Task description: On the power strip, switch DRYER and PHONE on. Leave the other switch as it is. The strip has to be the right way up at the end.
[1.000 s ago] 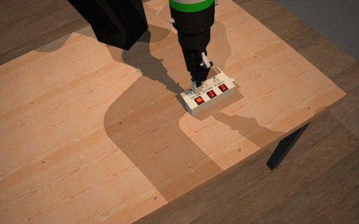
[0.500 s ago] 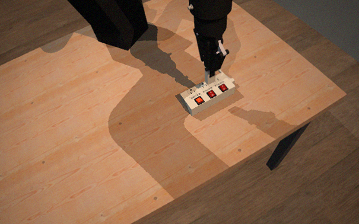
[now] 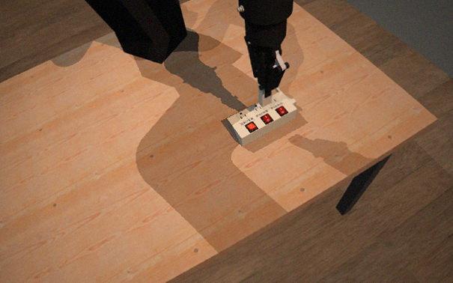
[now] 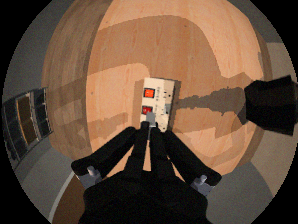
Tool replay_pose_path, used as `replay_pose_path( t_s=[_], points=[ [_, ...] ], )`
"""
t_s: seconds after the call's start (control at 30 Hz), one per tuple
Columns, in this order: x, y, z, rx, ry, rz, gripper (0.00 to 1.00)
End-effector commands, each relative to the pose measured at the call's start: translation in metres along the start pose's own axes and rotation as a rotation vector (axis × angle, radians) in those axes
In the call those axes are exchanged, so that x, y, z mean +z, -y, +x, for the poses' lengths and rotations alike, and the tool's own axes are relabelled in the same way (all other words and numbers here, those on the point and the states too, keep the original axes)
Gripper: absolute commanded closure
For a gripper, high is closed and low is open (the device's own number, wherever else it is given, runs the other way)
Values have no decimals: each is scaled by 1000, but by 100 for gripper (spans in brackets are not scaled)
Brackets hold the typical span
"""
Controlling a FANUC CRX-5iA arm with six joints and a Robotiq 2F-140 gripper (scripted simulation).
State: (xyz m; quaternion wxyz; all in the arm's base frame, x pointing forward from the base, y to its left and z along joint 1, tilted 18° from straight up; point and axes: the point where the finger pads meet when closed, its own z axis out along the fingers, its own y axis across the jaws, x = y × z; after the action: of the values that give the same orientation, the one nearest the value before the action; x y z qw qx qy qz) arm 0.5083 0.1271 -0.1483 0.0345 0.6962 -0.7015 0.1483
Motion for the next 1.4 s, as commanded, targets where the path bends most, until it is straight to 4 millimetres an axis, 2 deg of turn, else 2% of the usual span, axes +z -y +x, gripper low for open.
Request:
replay_pose_path(
  t_s=[0.0,0.77,1.37],
  points=[
    [0,0,0,0,0,0,100],
    [1,0,0,0,0,0,100],
    [17,0,0,0,0,0,100]
  ],
)
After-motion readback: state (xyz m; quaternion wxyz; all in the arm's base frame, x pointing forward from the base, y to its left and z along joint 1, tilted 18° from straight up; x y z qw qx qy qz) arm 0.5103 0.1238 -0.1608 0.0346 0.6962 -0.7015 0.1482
